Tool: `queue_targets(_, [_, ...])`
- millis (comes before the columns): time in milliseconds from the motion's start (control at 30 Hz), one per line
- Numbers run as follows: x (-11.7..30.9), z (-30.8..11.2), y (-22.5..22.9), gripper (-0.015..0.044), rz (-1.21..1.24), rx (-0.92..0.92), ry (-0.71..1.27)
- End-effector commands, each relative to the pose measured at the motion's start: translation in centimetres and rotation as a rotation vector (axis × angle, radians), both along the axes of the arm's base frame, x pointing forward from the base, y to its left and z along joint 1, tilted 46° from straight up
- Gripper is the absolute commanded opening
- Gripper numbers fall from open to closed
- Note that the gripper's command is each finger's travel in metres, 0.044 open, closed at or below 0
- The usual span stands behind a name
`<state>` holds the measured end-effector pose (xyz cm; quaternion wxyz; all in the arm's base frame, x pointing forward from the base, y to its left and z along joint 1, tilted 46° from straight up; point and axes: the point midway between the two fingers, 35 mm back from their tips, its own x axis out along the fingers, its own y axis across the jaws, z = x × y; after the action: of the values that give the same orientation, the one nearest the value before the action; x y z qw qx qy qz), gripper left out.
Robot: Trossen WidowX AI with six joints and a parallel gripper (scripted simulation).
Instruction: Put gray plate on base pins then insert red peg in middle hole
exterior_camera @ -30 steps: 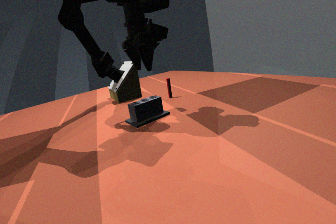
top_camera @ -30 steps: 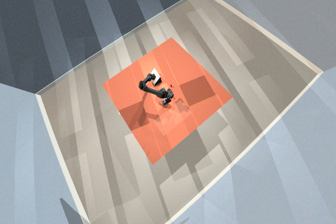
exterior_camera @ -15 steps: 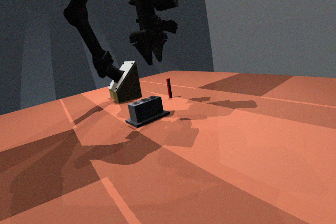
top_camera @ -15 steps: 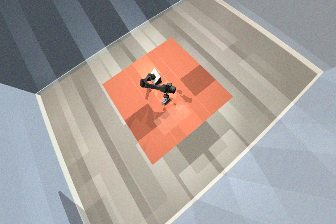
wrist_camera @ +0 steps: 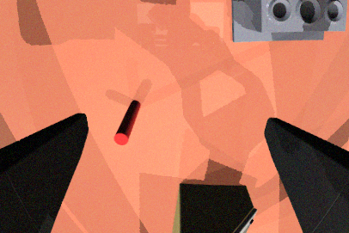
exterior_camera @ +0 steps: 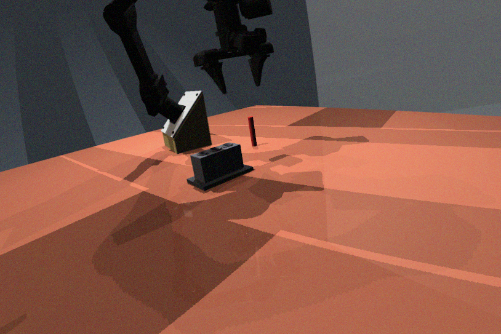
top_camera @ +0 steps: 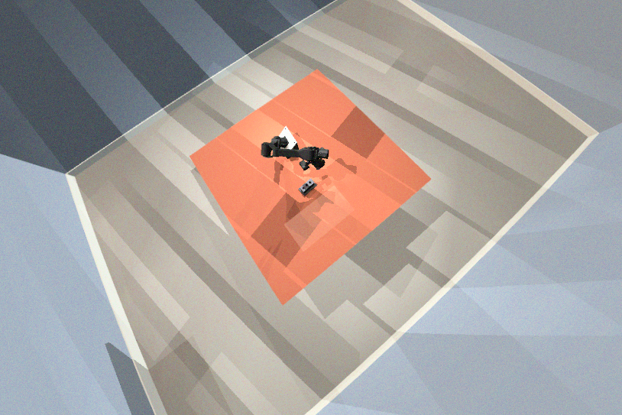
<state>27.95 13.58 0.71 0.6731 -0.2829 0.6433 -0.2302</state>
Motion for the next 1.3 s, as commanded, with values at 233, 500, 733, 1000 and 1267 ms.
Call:
queue_targets(233, [-6.8, -4.8, 1.9, 0.0440, -0.764, 0.015, -0.676])
queue_targets(500, [-6.9, -4.8, 1.9, 0.0440, -0.770, 0.016, -0.682])
queue_targets(733, [-6.9, -4.8, 1.9, 0.0440, -0.770, 0.016, -0.682])
queue_targets(1000, [-6.4, -7.2, 0.1, 0.0440, -0.770, 0.016, -0.683])
queue_targets(1267, [-6.4, -8.2, -1.0, 0.0440, -0.770, 0.015, -0.683])
